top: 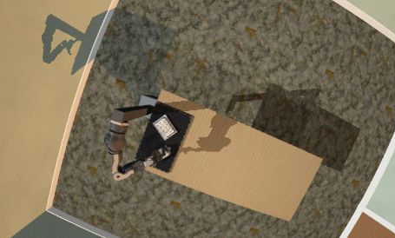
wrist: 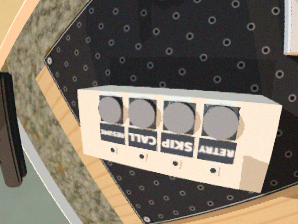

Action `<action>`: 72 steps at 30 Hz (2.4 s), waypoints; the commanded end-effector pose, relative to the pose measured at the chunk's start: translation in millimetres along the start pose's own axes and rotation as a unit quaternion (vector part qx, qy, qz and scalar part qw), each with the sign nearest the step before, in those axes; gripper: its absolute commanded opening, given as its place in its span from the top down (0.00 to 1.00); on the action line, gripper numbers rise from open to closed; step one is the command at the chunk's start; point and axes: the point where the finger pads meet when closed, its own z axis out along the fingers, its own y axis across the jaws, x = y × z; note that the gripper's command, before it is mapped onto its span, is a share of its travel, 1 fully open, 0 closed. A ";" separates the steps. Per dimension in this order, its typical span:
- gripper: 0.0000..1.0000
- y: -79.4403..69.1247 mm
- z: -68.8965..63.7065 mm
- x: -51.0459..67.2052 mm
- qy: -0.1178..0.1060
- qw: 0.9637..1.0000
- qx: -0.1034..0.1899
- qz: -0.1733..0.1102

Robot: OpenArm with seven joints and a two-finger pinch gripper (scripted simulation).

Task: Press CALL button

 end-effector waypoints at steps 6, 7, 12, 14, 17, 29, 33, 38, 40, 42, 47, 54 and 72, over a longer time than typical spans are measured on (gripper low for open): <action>0.00 1.0 -2.4 0.9 0.018 1.000 0.015 0.010; 0.00 1.0 -2.4 0.9 0.018 1.000 0.015 0.010; 0.00 1.0 -2.4 0.9 0.018 1.000 0.015 0.010; 0.00 1.0 -2.4 0.9 0.018 1.000 0.015 0.010; 0.00 1.0 -2.4 0.9 0.018 1.000 0.015 0.010; 0.00 1.0 -2.4 0.9 0.018 1.000 0.015 0.010; 0.00 1.0 -2.4 0.9 0.018 1.000 0.015 0.010; 0.00 1.0 -2.4 0.9 0.018 1.000 0.015 0.010; 0.00 1.0 -2.4 0.9 0.018 1.000 0.015 0.010; 0.00 1.0 -2.4 0.9 0.018 1.000 0.015 0.010; 0.00 1.0 -2.4 0.9 0.018 1.000 0.015 0.010; 0.00 1.0 -2.4 0.9 0.018 1.000 0.015 0.010; 0.00 1.0 -2.4 0.9 0.018 1.000 0.015 0.010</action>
